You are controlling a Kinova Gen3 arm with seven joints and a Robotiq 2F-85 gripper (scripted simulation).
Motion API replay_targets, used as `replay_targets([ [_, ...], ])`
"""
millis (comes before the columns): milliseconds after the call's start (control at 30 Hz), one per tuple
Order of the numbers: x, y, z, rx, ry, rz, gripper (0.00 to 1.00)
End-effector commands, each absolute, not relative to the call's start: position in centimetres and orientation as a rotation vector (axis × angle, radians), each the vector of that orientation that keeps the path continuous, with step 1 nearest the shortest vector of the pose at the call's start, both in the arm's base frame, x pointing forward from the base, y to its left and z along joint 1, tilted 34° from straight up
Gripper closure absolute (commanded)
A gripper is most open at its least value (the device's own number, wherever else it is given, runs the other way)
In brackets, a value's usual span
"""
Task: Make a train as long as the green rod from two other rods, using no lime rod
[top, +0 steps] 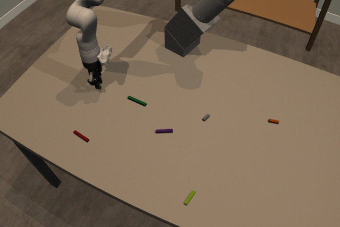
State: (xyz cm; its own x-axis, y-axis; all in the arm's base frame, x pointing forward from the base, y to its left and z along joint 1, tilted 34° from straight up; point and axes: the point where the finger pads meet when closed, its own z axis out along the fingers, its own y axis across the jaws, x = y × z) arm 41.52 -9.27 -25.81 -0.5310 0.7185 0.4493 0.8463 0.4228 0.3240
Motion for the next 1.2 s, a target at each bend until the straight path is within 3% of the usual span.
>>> replay_targets([
  [0, 41.6, -9.4, -25.7, -1.370, -2.438, -0.766, 0.76],
  [1167, 41.6, -8.5, -27.1, -1.370, -2.438, -0.766, 0.76],
])
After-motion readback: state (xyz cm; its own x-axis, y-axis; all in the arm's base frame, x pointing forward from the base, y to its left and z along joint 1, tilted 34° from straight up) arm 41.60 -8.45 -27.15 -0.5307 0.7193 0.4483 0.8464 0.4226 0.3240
